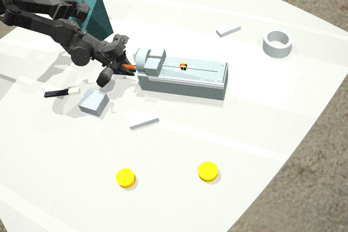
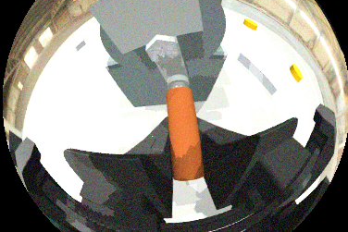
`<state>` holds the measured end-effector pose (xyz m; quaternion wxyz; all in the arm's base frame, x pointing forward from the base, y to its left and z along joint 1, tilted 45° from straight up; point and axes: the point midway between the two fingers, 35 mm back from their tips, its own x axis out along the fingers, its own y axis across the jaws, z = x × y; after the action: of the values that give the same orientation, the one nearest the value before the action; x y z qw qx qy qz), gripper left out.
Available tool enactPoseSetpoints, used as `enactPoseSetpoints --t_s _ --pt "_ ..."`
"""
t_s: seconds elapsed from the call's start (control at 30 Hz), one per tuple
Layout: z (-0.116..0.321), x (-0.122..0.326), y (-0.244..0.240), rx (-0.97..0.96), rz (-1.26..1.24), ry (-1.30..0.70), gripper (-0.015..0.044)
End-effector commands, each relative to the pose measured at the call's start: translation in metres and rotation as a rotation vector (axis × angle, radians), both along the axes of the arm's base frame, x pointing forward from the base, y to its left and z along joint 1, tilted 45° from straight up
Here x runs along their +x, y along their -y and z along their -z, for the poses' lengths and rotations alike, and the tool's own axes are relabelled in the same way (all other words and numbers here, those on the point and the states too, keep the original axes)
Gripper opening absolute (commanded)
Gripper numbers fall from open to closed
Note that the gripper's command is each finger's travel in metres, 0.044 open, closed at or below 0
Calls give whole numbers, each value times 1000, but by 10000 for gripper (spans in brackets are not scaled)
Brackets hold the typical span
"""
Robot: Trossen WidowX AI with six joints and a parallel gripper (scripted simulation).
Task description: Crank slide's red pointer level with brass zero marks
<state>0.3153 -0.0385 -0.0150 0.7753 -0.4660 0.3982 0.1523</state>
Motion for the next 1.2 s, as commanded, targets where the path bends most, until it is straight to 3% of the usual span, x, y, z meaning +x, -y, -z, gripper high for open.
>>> enactPoseSetpoints --t_s 0.0,1.17 --pt "-7 5 3 -10 6 25 0" --pt "-15 8 3 -10 6 25 0"
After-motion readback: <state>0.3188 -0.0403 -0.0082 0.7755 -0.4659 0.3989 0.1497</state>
